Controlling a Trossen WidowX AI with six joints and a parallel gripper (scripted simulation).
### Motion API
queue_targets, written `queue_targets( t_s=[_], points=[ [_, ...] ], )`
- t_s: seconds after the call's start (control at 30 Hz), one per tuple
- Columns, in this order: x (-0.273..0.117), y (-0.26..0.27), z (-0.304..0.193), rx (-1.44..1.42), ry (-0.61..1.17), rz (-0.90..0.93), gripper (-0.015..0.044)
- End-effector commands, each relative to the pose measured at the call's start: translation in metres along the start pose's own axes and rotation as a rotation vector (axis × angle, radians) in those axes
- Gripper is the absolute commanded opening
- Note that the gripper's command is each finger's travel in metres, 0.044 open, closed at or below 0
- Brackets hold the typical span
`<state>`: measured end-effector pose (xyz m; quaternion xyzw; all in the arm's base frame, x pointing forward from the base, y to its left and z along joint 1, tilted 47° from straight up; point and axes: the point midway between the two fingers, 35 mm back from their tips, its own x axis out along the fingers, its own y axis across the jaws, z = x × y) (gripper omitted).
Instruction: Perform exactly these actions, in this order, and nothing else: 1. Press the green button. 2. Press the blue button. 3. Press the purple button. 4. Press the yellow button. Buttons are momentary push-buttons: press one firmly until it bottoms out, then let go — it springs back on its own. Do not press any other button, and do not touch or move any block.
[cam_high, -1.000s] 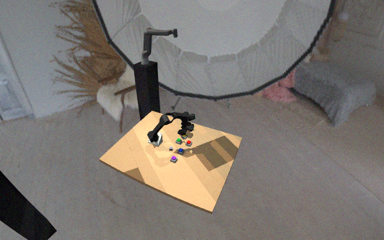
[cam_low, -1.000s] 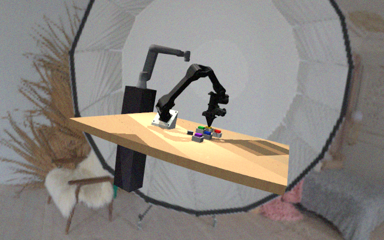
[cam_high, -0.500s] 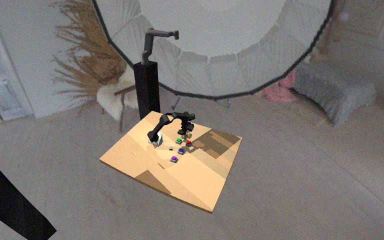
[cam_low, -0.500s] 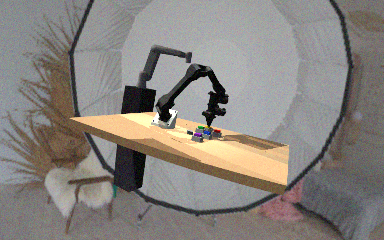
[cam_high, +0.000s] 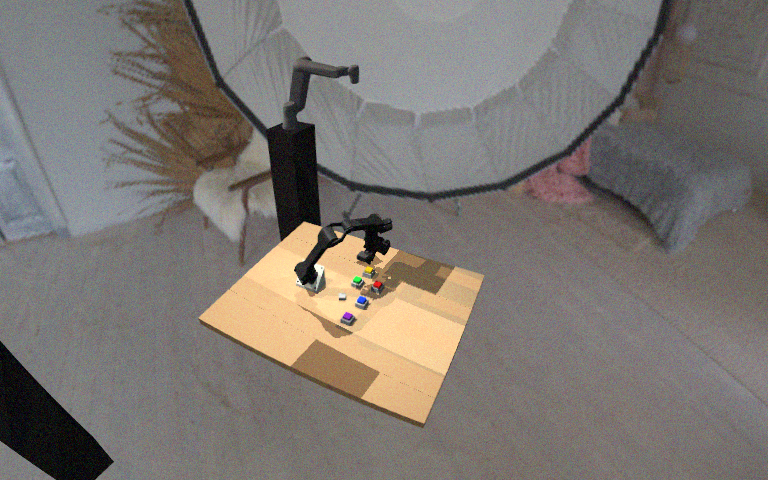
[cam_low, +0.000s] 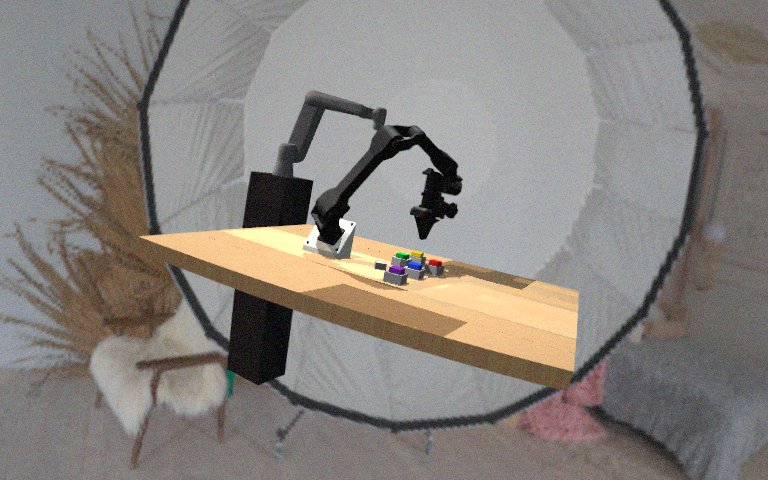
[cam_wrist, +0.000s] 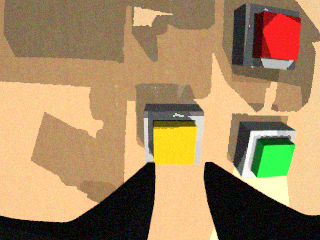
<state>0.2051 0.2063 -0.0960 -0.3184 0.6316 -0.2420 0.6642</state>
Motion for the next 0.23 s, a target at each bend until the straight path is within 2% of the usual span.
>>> queue_targets(
  t_s=[0.0, 0.17, 0.2],
  points=[
    [-0.0372, 0.0050, 0.0139, 0.012, -0.010, 0.020, 0.0230],
    [-0.0430, 0.0048, 0.0157, 0.012, -0.010, 0.021, 0.0361],
    [-0.0430, 0.0048, 0.0157, 0.012, -0.010, 0.021, 0.0361]
  ],
)
